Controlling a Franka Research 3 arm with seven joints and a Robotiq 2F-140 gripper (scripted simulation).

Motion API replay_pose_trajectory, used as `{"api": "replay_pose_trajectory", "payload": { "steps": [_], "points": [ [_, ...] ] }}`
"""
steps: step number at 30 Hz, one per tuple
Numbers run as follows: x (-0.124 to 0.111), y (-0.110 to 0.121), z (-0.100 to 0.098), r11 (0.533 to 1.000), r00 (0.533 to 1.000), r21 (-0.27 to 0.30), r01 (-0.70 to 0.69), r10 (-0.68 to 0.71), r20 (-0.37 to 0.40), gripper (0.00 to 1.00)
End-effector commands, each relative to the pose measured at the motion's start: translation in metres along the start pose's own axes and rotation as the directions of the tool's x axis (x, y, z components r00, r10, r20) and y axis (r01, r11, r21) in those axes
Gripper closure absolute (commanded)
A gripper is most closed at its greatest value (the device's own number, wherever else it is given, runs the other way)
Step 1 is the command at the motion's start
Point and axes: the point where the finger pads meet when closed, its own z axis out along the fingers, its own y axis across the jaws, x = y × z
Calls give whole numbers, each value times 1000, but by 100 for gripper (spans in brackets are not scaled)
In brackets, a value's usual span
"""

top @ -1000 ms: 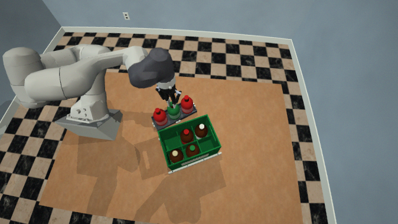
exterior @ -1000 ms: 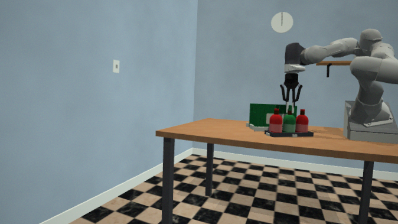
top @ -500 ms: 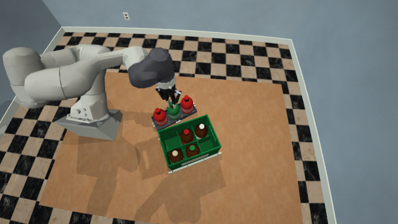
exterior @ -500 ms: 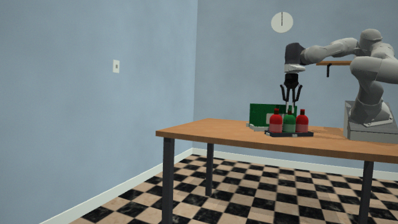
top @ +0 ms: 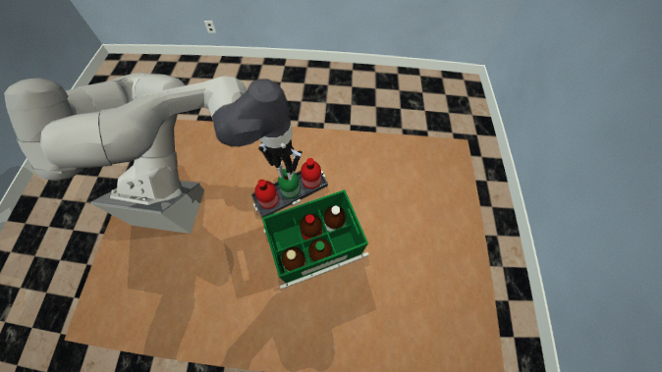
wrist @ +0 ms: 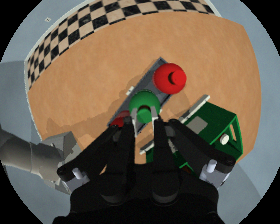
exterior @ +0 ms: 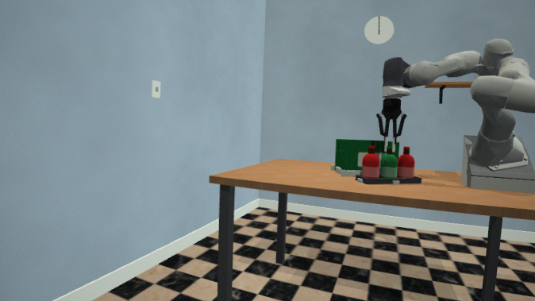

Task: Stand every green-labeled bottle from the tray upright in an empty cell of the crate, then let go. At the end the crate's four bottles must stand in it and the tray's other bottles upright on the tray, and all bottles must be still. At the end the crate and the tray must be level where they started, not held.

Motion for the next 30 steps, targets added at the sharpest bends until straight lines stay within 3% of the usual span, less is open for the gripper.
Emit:
{"api": "replay_pose_trajectory", "payload": {
  "steps": [1,30],
  "points": [
    [0,-1,2,1000,1000,2,-1,1,3,100],
    [0,-1,-3,1000,1000,2,-1,1,3,100]
  ]
}}
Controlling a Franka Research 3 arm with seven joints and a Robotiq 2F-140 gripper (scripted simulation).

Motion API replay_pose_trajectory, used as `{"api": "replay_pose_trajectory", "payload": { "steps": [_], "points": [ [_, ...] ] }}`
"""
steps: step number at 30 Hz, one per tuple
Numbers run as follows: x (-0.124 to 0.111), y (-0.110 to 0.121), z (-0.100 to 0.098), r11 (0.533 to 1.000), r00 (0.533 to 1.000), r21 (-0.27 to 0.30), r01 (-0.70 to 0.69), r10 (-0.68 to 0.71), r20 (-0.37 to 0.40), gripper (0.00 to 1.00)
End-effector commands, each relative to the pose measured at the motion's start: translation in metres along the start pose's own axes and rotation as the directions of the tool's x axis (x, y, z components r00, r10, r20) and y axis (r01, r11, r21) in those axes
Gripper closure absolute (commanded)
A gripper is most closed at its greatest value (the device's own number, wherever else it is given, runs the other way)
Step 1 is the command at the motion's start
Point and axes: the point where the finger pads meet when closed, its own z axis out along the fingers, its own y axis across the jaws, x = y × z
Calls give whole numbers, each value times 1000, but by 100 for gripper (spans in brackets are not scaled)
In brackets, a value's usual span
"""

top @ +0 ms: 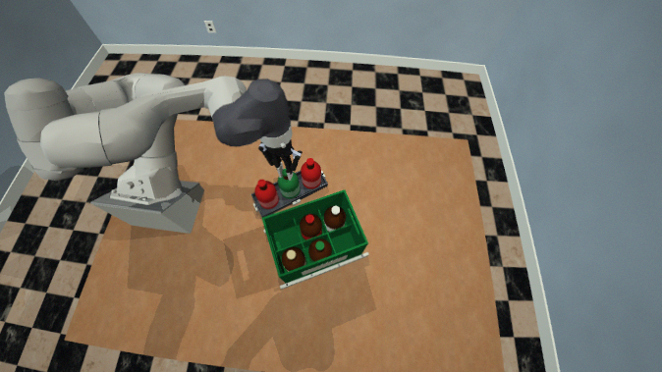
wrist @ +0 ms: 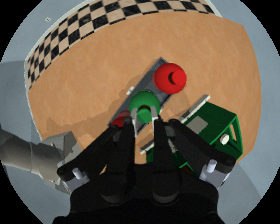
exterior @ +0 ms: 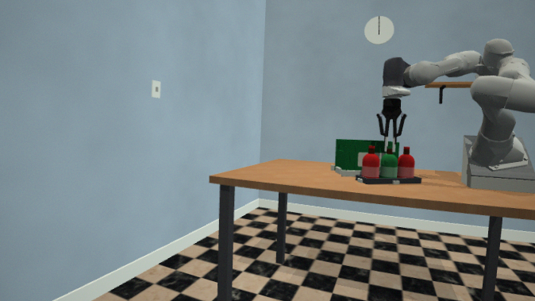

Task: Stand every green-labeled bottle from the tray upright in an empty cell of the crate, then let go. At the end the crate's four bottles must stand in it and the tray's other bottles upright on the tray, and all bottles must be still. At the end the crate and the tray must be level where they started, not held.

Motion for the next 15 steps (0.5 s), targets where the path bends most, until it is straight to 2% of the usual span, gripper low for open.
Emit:
{"api": "replay_pose_trajectory", "payload": {
  "steps": [1,15],
  "points": [
    [0,-1,-3,1000,1000,1,-1,1,2,100],
    [0,-1,-16,1000,1000,1,-1,1,2,100]
  ]
}}
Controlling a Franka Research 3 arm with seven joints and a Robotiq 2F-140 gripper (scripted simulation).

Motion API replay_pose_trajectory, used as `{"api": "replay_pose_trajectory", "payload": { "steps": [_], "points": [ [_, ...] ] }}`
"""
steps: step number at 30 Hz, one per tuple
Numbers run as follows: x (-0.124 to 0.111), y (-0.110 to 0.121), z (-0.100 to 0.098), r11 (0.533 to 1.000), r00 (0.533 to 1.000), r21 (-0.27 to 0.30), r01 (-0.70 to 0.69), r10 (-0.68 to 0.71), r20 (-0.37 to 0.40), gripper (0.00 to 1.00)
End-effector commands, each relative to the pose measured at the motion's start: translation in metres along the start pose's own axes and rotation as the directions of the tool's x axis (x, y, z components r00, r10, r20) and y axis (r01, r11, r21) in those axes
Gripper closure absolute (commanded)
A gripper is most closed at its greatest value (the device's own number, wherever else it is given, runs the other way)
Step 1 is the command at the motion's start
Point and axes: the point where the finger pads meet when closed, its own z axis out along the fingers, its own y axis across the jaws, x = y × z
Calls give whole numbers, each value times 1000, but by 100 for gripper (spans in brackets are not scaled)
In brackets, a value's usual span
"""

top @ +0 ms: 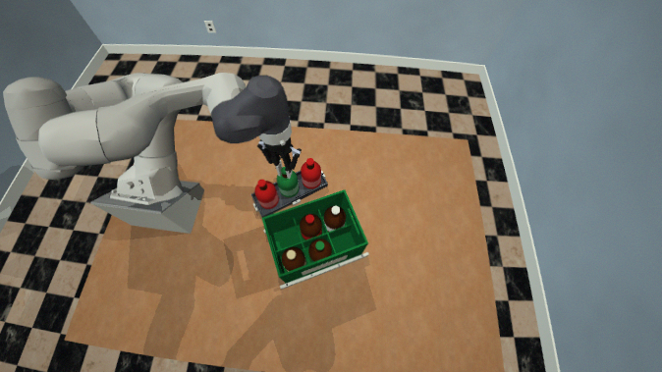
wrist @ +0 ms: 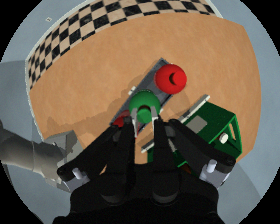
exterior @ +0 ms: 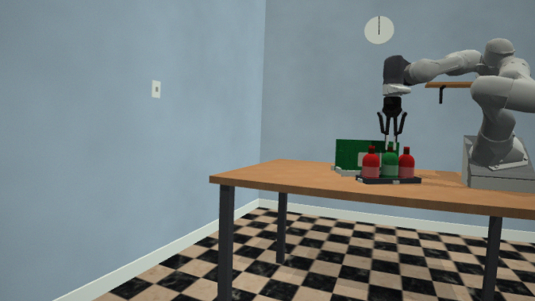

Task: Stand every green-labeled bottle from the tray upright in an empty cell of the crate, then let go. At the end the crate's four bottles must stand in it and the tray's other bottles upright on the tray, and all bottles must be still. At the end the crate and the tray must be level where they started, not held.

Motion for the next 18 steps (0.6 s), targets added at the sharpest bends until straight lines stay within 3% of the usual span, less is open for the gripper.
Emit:
{"api": "replay_pose_trajectory", "payload": {
  "steps": [1,18],
  "points": [
    [-2,2,-9,1000,1000,-5,-2,2,-2,100],
    [-3,1,-25,1000,1000,-5,-2,2,-2,100]
  ]
}}
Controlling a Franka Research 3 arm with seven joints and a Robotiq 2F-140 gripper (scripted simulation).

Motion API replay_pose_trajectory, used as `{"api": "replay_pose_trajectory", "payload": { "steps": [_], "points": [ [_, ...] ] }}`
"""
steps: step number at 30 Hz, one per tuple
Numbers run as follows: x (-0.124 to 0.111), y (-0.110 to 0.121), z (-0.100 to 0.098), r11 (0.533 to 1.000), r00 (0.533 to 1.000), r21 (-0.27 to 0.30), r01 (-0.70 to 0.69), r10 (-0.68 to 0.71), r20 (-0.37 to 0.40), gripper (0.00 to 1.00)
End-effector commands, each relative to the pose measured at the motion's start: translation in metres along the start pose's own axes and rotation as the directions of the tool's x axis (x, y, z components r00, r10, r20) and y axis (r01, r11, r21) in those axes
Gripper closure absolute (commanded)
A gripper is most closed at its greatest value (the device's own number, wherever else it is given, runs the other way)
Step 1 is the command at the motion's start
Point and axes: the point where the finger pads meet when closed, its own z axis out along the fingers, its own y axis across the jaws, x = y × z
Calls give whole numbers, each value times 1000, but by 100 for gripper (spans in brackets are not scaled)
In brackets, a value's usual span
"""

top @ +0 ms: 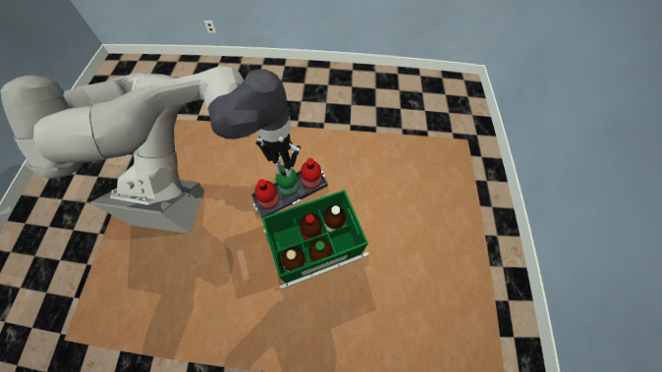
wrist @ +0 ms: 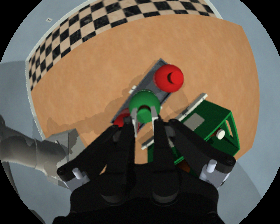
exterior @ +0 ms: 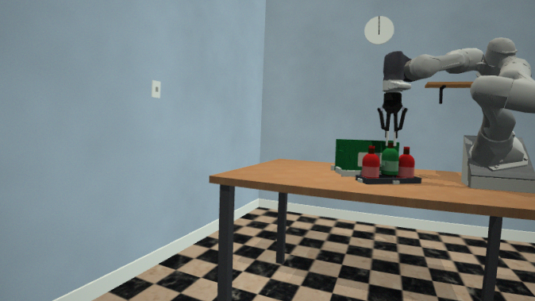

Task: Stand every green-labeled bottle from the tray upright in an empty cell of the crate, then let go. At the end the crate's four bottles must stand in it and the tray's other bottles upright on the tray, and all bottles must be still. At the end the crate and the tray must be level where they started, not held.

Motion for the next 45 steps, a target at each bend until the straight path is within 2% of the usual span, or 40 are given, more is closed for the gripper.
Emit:
{"api": "replay_pose_trajectory", "payload": {
  "steps": [1,45],
  "points": [
    [-1,2,-7,1000,1000,-5,2,-2,-3,100],
    [-2,1,-11,1000,1000,-5,2,-2,-3,100]
  ]
}}
